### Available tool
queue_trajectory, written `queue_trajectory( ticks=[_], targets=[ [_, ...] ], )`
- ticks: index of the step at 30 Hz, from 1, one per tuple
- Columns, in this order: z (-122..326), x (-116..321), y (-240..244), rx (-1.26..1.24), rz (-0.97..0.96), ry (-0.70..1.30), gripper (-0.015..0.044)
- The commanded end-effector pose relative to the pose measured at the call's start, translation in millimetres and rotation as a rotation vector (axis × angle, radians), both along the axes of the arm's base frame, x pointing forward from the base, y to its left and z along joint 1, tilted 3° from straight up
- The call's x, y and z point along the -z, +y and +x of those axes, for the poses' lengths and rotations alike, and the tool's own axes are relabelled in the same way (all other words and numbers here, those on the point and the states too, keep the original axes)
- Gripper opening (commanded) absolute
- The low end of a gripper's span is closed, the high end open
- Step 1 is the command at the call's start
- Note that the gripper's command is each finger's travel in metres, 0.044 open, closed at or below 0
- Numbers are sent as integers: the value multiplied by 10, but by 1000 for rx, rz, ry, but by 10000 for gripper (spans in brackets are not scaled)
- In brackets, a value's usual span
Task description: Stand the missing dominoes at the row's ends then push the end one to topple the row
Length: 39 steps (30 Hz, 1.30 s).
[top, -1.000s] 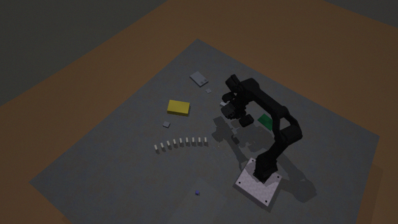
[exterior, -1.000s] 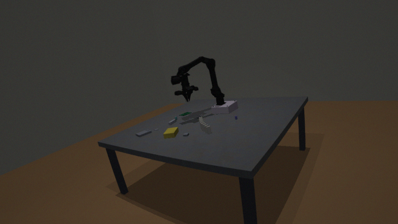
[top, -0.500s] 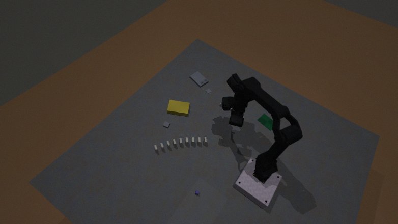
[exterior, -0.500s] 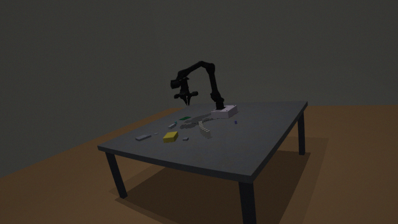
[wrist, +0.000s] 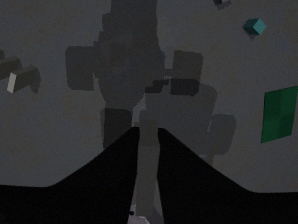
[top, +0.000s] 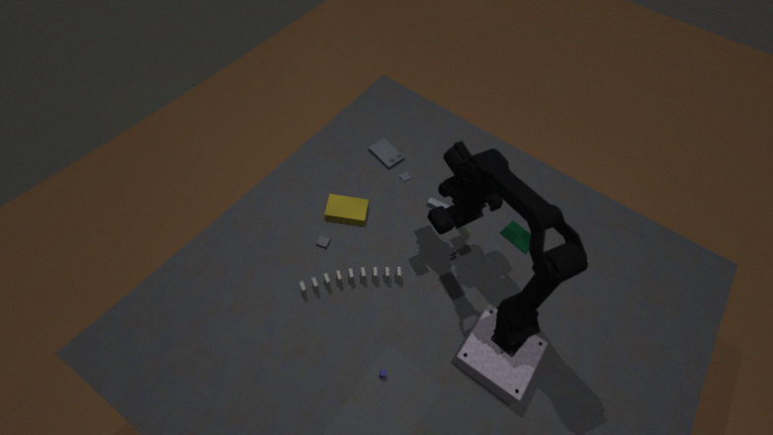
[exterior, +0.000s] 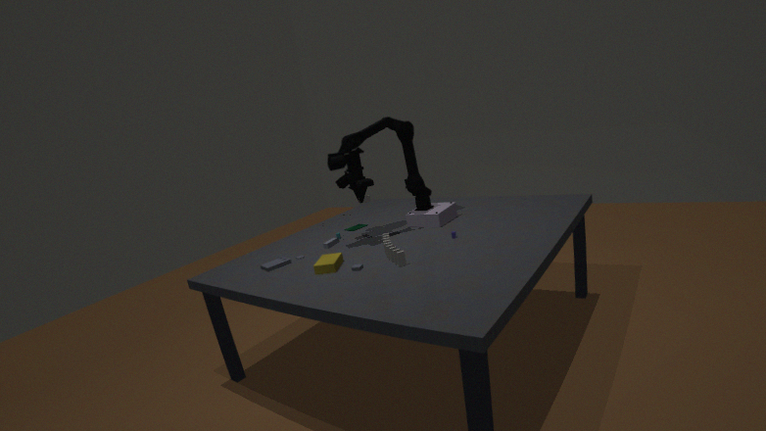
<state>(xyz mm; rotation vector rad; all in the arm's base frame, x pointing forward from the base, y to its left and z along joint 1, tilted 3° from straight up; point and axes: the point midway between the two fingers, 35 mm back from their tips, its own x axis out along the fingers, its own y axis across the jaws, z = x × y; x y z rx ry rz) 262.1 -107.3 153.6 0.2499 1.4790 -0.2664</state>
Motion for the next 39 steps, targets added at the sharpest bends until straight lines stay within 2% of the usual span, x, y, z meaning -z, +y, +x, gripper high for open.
queue_trajectory(
  ticks=[1,4,22,39],
  targets=[
    [-21,-10,-61,868,68,-19,26],
    [-22,-10,-65,963,75,-21,26],
    [-24,-3,-65,965,70,-20,26],
    [-136,449,-98,1022,-425,-78,26]
  ],
)
